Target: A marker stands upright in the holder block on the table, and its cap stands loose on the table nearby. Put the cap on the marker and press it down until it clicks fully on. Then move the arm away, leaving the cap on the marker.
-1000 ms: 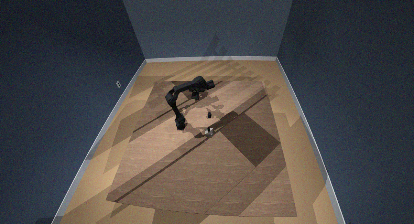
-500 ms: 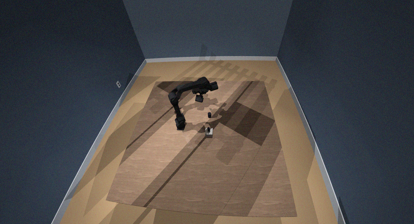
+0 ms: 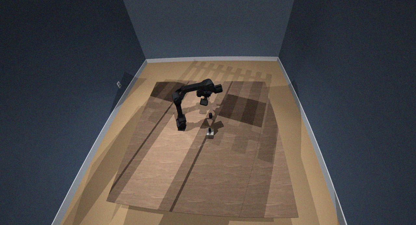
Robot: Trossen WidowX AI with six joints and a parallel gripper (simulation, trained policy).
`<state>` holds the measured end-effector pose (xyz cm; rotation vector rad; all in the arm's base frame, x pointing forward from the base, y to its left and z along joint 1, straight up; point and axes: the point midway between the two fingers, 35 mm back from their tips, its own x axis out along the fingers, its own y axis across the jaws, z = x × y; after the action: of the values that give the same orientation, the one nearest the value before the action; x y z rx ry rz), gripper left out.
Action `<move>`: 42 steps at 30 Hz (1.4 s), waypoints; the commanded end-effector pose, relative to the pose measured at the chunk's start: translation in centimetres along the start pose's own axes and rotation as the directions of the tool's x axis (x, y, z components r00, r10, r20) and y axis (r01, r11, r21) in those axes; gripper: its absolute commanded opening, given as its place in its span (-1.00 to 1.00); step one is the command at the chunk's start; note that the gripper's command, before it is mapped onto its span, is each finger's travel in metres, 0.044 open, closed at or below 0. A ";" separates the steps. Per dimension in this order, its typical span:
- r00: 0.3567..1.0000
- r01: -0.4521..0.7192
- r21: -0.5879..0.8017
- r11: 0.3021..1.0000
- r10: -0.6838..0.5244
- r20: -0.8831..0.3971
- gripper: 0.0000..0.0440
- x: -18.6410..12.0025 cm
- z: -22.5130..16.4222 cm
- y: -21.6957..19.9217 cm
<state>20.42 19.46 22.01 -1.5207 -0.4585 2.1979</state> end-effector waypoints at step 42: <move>0.921 -0.366 0.116 0.923 0.378 -0.096 0.44 -0.7 -7.9 8.2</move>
<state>26.61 12.66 16.36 -1.7779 -0.0479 2.3244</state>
